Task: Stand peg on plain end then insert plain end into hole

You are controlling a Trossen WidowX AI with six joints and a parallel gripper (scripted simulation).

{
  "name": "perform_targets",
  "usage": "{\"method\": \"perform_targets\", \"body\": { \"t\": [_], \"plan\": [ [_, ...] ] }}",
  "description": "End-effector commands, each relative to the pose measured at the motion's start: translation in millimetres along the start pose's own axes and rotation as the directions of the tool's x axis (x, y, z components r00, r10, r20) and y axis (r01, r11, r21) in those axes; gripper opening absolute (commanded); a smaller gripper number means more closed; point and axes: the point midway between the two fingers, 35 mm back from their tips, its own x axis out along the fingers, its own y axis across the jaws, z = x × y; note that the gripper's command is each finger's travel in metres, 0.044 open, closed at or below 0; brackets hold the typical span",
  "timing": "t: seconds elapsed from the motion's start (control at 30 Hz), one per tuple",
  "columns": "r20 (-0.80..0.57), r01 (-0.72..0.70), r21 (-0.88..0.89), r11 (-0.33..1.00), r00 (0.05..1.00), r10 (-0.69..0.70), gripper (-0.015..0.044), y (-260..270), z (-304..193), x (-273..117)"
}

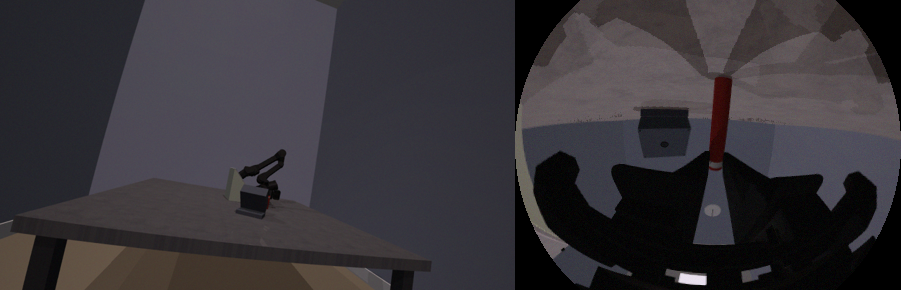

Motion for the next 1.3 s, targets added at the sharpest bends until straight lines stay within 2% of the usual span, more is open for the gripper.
{"method": "perform_targets", "body": {
  "t": [0.0, 0.83, 0.87, 0.97, 1.27],
  "plan": [
    [0.001, 0.0, 0.0, 1.0, 1.0, 0.0, 0.0049, -0.1, 2.5, -1.0],
    [-0.033, -0.005, 0.003, 1.0, 0.999, 0.005, 0.0049, -0.9, 4.4, -4.8],
    [-0.035, -0.006, 0.003, 1.0, 0.999, 0.006, 0.0056, -0.7, 1.9, -4.1],
    [-0.036, -0.006, 0.004, 1.0, 0.999, 0.006, 0.013, -0.7, 1.9, -4.1],
    [-0.036, -0.006, 0.004, 1.0, 0.999, 0.006, 0.013, -0.7, 1.9, -4.1]
  ]
}}
